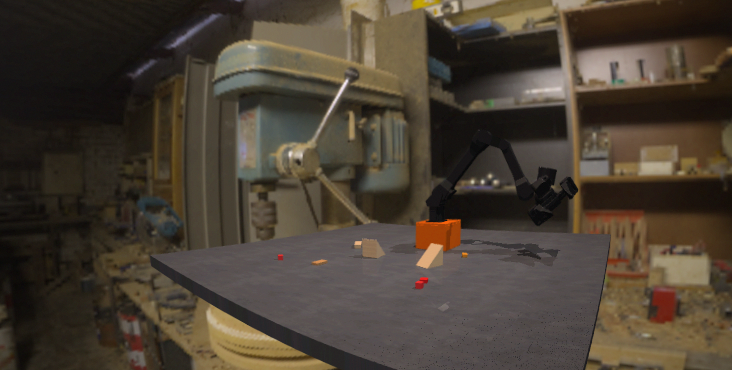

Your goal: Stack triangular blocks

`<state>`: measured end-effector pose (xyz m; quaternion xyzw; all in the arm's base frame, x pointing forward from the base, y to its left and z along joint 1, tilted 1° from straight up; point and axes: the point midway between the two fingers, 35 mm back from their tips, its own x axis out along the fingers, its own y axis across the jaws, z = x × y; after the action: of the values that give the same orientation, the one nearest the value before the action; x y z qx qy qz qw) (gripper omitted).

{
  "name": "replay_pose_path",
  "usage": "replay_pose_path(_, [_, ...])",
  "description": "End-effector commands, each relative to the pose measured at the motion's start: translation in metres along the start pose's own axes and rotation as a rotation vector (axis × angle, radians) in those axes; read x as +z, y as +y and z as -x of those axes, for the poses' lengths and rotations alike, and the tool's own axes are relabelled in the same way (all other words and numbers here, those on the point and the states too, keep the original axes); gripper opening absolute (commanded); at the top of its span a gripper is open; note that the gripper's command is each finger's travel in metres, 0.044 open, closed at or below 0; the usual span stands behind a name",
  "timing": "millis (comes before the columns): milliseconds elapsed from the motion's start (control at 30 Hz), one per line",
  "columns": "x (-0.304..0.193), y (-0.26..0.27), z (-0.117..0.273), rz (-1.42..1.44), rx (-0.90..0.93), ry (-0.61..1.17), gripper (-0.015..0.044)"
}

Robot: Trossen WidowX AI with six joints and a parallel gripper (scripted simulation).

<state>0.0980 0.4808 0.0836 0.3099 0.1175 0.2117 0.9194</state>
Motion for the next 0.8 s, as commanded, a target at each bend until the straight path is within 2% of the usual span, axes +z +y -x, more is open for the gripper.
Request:
replay_pose_path(0, [0.001, -0.001, -0.001, 0.022, -0.003, 0.002, 0.0426])
replay_pose_path(167, [0.030, -0.037, -0.028, 0.588, -0.080, 0.087, 0.0440])
replay_pose_path(333, [0.063, -0.091, -0.044, 1.216, -0.138, 0.271, 0.0440])
replay_pose_path(767, [0.106, -0.176, -0.035, 1.962, -0.078, 0.664, 0.0440])
